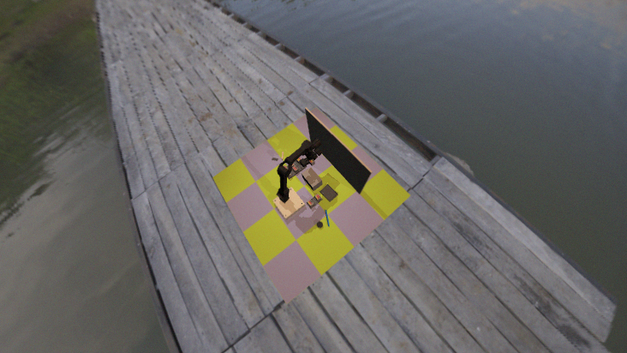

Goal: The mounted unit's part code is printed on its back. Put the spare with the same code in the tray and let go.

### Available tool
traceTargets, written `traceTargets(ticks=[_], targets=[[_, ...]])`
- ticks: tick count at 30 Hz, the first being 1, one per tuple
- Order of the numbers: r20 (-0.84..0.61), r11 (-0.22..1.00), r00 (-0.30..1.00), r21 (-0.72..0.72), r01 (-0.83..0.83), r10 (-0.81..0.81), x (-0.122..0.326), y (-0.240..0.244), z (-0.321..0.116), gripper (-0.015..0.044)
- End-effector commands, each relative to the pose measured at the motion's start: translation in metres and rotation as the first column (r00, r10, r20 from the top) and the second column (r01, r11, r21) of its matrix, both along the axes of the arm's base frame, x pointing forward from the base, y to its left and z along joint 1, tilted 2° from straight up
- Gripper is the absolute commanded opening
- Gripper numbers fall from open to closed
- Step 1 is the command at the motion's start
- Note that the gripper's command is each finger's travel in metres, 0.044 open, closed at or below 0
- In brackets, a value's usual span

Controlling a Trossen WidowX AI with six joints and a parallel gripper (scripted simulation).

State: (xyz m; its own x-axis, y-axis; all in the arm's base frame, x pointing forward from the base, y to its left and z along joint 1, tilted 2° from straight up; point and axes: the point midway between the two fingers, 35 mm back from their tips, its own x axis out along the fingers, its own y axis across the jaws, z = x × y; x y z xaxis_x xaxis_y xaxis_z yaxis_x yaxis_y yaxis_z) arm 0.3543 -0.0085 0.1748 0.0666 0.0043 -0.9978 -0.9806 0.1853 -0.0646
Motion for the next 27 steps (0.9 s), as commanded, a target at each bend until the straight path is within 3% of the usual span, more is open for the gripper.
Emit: traceTargets(ticks=[1, 27], targets=[[0.004, 1.000, 1.000, 0.000, -0.003, 0.003, 0.001, -0.026, 0.002, 0.0000], [0.002, 1.000, 1.000, -0.017, 0.000, 0.000, -0.039, -0.181, 0.000, 0.0000]])
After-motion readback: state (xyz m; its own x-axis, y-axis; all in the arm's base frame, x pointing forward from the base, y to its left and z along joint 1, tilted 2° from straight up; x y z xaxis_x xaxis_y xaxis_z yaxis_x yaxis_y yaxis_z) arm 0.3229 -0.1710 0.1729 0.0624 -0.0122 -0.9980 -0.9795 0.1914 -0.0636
